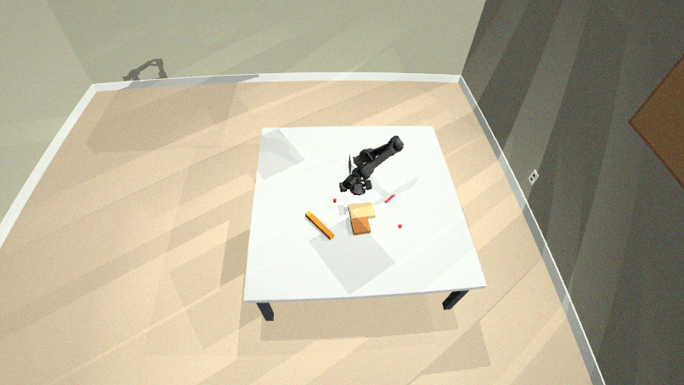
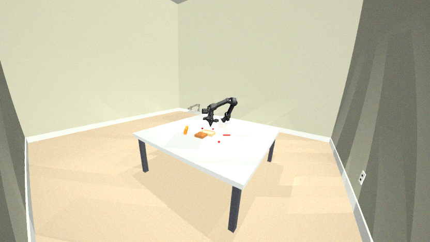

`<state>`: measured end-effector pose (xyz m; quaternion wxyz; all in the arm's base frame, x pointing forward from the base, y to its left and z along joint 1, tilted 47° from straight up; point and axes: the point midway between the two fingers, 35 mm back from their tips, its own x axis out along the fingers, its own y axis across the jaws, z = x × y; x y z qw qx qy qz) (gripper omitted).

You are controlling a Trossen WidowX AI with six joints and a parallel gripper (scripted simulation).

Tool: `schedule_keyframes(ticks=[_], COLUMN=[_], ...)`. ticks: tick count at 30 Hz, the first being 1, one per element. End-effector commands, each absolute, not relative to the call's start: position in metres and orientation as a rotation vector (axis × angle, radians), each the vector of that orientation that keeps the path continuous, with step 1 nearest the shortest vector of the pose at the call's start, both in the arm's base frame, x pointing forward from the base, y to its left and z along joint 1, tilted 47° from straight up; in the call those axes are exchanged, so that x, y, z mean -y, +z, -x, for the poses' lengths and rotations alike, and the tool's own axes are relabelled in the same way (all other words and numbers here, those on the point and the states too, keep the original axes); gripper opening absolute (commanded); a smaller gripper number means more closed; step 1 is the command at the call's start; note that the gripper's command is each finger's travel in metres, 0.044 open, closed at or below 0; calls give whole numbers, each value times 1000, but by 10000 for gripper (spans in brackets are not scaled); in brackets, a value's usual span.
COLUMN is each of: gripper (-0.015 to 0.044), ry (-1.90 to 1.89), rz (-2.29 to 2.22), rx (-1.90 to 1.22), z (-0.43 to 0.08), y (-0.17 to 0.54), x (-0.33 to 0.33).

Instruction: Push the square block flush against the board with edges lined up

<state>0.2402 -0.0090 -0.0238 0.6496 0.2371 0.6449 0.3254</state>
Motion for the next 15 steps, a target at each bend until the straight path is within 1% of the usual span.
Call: schedule_keyframes(ticks=[1,15], gripper=[0,0], ry=[749,411], rz=[-532,-853], rx=[-1476,-1635], z=[-237,-276], y=[-19,5], x=[12,-12])
